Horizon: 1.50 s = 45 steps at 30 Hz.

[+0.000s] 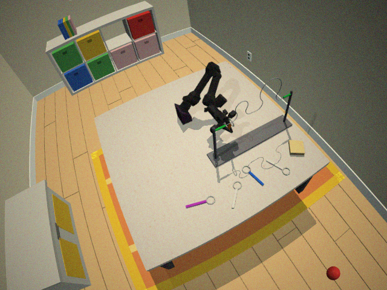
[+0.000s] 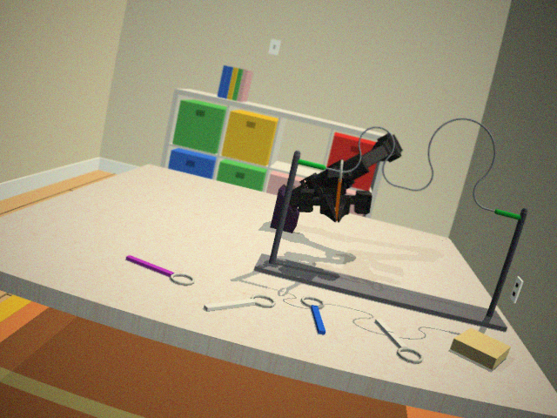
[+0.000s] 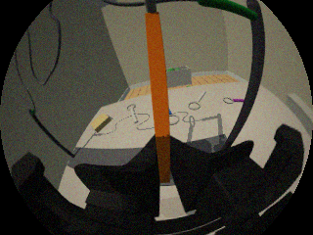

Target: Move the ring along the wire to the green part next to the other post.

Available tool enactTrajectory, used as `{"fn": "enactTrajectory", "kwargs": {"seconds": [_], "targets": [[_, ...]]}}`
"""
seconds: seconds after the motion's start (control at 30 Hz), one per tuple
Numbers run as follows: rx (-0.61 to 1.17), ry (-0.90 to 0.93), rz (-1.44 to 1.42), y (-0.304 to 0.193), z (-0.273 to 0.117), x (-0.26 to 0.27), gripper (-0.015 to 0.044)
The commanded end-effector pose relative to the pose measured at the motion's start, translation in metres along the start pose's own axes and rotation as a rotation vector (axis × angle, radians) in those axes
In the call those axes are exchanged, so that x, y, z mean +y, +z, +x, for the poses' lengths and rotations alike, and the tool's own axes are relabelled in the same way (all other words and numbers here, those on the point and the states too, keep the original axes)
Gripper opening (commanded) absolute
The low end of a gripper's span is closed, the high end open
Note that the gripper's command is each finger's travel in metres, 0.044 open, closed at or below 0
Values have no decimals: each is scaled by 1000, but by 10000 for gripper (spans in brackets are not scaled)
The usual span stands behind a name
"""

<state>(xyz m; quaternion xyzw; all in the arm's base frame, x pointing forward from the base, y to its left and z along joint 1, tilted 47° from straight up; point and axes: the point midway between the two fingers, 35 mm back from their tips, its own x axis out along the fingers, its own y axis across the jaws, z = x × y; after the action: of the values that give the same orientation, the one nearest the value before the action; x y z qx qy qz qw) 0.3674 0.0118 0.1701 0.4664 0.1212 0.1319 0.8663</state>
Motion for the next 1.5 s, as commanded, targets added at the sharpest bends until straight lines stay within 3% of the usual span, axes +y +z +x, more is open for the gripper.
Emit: {"fn": "enactTrajectory", "kwargs": {"seconds": [0.0,1.47], "targets": [[12,-20,-37,-2,-1,-9,-150],[20,-61,-127,5,-11,-64,-150]]}}
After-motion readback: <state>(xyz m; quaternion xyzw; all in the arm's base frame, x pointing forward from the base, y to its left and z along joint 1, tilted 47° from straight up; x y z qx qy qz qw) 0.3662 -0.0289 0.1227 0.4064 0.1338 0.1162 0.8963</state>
